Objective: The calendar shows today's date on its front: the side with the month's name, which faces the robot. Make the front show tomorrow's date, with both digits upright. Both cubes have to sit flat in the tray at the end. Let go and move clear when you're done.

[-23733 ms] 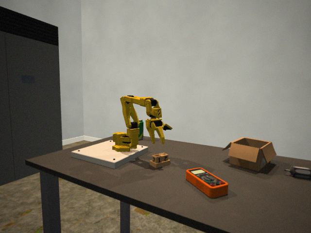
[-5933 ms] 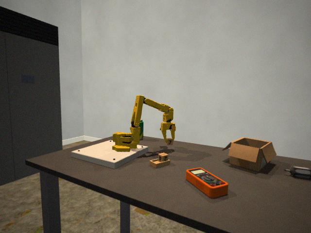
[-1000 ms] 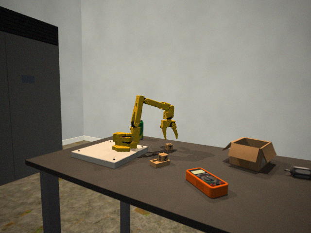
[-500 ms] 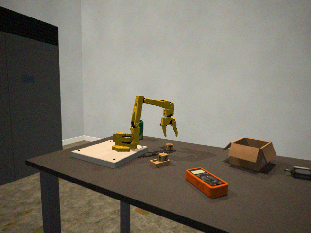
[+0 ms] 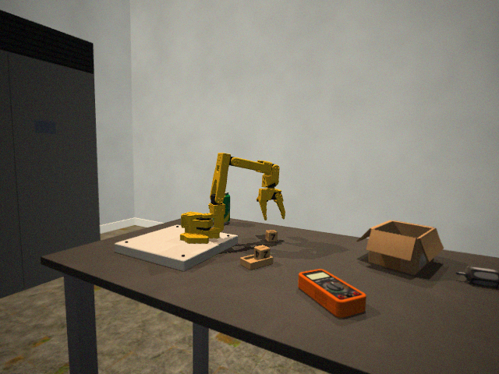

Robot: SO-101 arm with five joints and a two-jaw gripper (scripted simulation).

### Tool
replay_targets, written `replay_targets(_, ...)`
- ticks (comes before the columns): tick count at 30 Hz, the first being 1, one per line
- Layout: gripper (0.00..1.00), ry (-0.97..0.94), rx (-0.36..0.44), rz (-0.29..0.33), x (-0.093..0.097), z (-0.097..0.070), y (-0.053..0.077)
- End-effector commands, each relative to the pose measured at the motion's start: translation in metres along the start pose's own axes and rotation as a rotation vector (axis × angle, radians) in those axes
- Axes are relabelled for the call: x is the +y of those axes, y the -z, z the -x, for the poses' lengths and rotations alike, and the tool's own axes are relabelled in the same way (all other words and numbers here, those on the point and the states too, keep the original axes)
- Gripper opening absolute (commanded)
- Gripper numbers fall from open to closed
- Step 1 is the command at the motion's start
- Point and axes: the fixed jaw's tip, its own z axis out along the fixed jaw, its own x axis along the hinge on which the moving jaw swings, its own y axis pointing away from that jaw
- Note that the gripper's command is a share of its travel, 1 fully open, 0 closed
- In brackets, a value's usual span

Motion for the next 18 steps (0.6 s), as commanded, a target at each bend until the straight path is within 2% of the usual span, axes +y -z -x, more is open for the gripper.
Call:
replay_targets(1,0.36,0.004,-0.006,-0.031,-0.001,0.003,0.007)
replay_targets(5,0.36,0.004,-0.018,-0.094,-0.005,0.003,0.018)
replay_targets(11,0.35,0.004,-0.048,-0.260,-0.010,0.004,0.048)
replay_targets(13,0.35,0.004,-0.048,-0.260,-0.010,0.004,0.048)
replay_targets(18,0.35,0.004,-0.073,-0.402,-0.011,0.004,0.074)
